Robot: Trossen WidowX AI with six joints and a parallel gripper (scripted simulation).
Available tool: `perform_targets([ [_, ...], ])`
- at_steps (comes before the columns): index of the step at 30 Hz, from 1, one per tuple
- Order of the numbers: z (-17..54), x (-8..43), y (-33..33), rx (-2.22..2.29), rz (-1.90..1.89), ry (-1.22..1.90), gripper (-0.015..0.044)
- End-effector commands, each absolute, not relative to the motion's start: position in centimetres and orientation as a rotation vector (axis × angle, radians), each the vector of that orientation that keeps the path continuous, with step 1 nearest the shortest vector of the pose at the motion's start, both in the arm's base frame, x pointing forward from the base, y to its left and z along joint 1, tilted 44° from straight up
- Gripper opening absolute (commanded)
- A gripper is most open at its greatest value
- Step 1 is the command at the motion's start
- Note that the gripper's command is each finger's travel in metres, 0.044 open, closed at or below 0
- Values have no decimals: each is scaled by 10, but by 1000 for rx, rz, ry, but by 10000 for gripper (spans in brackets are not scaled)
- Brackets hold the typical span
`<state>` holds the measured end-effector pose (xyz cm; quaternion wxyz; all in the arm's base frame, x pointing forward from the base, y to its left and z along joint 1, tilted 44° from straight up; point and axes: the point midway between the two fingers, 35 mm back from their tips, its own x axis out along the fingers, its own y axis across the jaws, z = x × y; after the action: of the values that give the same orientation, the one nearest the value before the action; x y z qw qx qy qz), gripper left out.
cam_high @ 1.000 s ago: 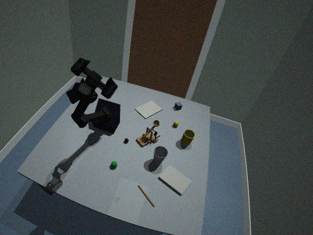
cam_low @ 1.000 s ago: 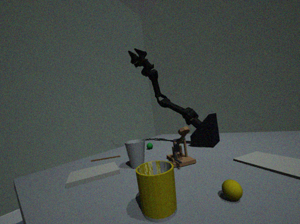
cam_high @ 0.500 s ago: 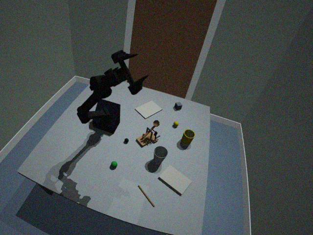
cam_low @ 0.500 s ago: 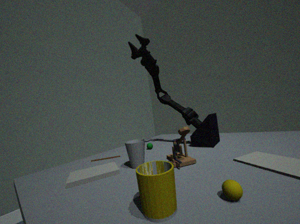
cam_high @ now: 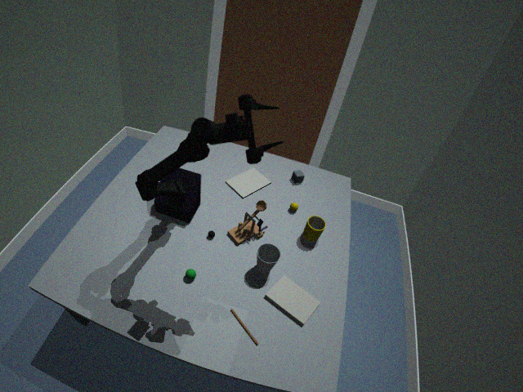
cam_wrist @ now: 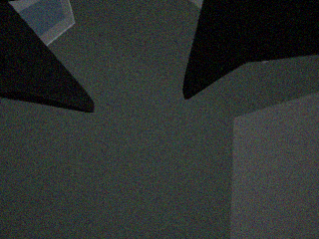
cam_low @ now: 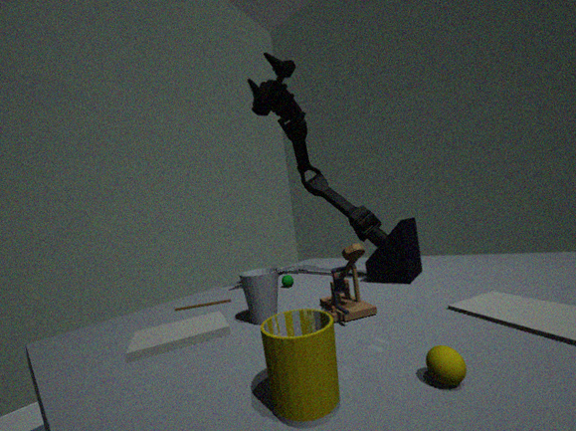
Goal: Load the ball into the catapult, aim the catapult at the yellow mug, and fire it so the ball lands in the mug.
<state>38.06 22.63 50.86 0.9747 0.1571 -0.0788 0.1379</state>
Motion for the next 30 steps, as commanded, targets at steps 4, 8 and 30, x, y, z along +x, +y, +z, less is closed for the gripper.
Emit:
perform_targets([
  [4, 461, 409, 220, 206, 195, -40, 440],
  [8, 431, 423, 218, 123, 159, 42, 440],
  [30, 253, 460, 170, -366, -9, 569, 440],
])
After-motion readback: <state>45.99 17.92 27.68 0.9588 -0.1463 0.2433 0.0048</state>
